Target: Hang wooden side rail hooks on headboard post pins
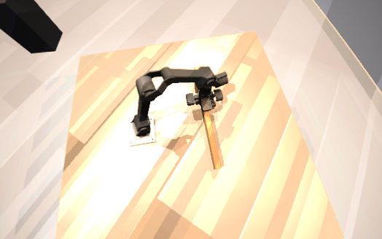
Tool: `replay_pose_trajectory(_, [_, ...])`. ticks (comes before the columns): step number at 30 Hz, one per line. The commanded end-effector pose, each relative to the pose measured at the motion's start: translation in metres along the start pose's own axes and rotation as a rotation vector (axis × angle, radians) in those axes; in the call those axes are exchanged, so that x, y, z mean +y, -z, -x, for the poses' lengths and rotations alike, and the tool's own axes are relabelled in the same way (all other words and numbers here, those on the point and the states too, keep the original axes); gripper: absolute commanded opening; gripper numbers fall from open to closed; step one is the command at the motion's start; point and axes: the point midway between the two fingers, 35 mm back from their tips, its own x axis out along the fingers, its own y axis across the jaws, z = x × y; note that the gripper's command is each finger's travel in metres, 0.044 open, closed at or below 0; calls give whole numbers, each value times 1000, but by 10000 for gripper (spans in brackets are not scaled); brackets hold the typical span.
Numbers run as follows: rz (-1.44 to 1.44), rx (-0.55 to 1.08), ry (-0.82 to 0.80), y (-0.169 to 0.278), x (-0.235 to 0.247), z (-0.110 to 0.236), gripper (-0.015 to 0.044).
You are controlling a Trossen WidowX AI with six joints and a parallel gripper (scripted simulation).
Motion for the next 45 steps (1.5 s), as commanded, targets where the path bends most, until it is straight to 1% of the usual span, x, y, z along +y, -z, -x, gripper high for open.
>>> replay_pose_trajectory(1, [-4, 5, -9, 2, 2, 3, 0])
replay_pose_trajectory(45, [-4, 5, -8, 7, 0, 1, 0])
